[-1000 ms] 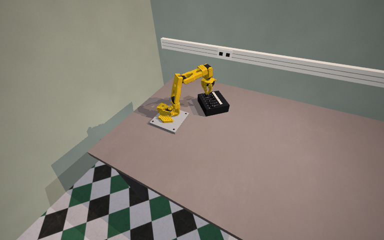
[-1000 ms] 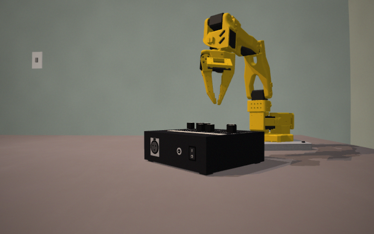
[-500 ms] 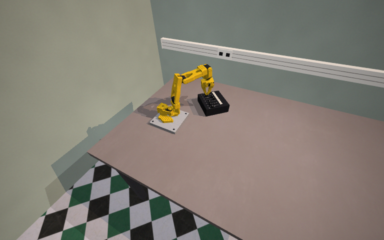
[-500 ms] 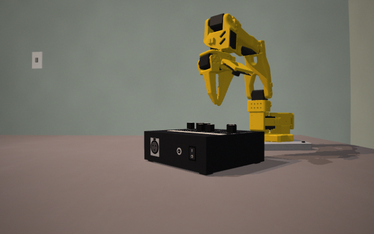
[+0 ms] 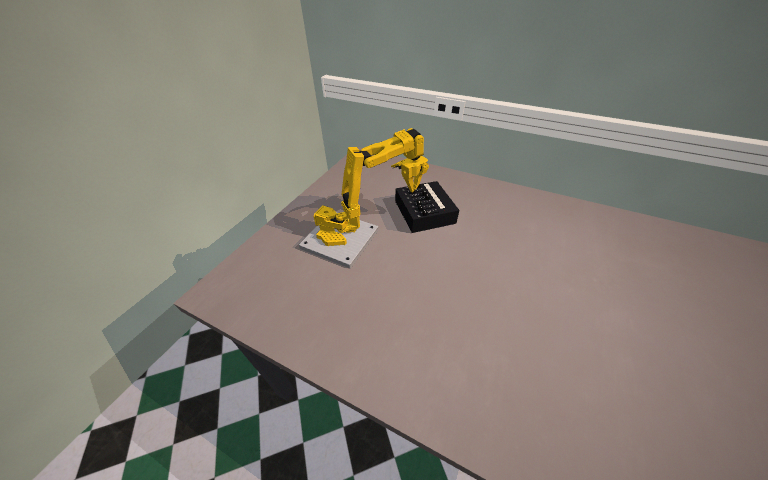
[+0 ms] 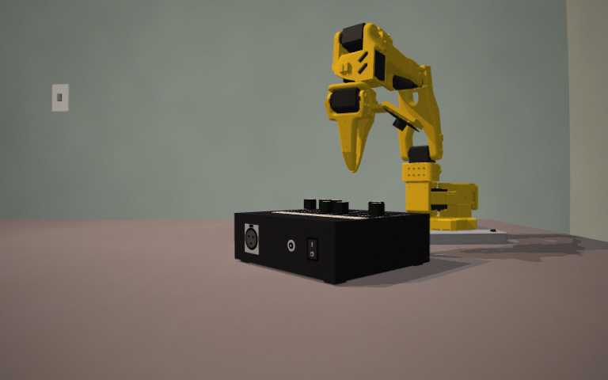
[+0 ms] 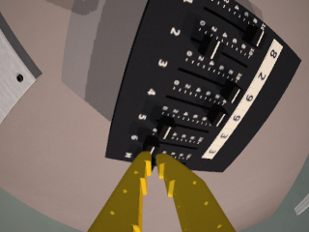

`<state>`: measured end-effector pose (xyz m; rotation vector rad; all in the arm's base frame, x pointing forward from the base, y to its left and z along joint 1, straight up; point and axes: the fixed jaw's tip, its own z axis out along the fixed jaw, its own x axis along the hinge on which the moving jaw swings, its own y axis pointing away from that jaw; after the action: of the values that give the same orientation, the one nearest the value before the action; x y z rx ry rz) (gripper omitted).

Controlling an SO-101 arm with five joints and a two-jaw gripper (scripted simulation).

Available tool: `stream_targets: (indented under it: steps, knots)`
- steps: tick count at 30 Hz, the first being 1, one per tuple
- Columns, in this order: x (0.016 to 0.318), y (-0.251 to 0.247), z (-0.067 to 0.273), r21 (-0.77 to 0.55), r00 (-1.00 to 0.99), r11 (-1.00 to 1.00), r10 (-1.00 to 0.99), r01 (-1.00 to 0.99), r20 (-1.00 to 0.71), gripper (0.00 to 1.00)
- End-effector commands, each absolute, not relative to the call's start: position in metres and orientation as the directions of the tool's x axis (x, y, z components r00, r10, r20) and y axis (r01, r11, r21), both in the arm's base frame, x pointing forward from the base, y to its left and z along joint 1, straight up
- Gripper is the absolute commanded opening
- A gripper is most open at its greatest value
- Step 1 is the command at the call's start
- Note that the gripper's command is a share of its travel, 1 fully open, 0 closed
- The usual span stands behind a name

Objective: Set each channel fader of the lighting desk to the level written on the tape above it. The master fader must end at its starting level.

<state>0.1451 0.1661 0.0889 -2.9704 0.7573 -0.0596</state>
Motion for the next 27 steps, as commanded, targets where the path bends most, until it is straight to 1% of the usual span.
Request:
stream_targets:
  steps: [1,7,9,13,18,24,26,27]
  knots:
    - [0.1458,0.1626,0.0900,-0.082,0.946,-0.944,-0.322,-0.319,0.034,0.00]
    - [0.1468,0.1606,0.0897,-0.066,0.996,-0.995,-0.075,-0.072,0.049,0.00]
    - [0.1468,0.1606,0.0897,-0.066,0.996,-0.995,-0.075,-0.072,0.049,0.00]
    - [0.1474,0.1596,0.0894,-0.054,0.994,-0.994,0.090,0.093,0.057,0.00]
    - [0.1482,0.1587,0.0891,-0.039,0.956,-0.956,0.288,0.290,0.062,0.00]
    - [0.1489,0.1580,0.0888,-0.021,0.863,-0.864,0.501,0.503,0.063,0.00]
    - [0.1489,0.1580,0.0888,-0.021,0.863,-0.864,0.501,0.503,0.063,0.00]
    - [0.1490,0.1579,0.0887,-0.019,0.844,-0.845,0.533,0.535,0.063,0.00]
